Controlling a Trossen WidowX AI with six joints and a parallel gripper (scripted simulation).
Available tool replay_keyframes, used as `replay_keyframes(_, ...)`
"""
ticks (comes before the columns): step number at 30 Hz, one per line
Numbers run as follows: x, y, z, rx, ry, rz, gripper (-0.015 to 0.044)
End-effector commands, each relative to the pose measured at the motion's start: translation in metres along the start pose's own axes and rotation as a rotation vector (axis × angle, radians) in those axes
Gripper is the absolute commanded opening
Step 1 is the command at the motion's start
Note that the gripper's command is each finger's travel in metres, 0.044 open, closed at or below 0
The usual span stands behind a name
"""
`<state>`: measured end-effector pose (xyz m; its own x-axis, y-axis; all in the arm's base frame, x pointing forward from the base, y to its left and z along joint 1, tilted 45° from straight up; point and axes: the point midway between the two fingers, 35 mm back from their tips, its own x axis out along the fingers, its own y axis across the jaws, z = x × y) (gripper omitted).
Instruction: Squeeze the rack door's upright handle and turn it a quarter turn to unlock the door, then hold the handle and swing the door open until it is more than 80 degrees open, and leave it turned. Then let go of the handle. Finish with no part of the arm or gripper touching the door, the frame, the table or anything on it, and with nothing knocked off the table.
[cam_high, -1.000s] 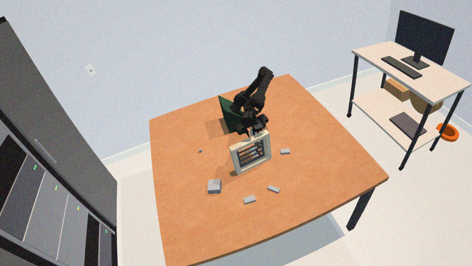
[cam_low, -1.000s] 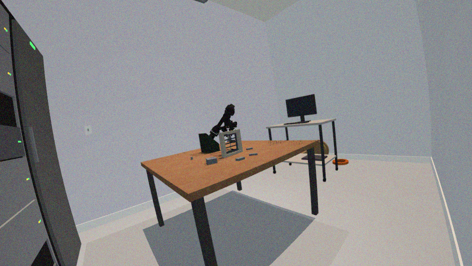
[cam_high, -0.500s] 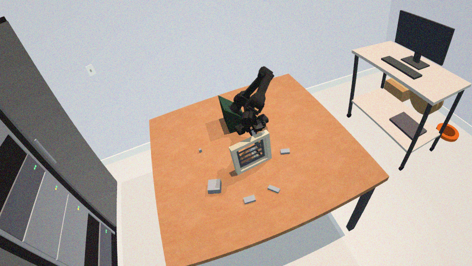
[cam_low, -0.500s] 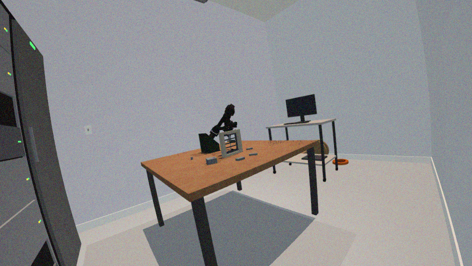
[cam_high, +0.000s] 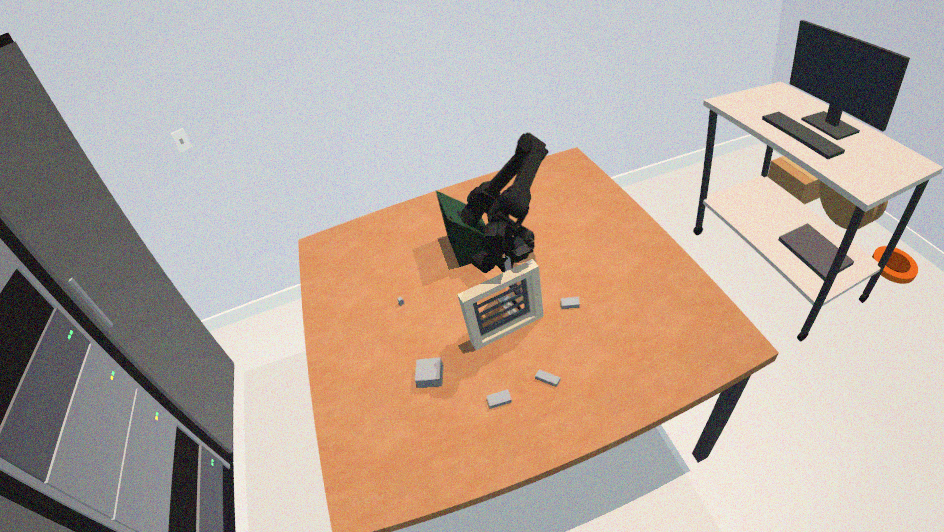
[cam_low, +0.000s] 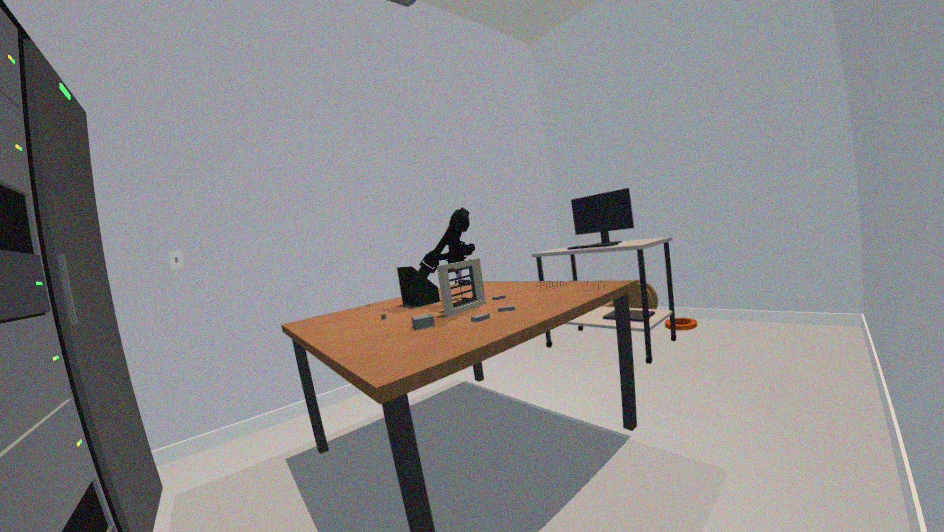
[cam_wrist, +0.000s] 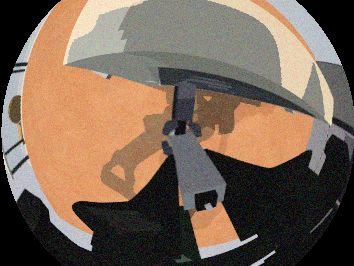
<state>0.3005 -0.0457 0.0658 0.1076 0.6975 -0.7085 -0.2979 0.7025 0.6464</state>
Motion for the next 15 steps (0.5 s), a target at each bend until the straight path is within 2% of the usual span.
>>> replay_keyframes(1,0.0007,0.0001,0.0001,-0.158,0.000,0.000,0.0011)
replay_keyframes(15,0.0007,0.0001,0.0001,-0.847,0.000,0.001,0.0011)
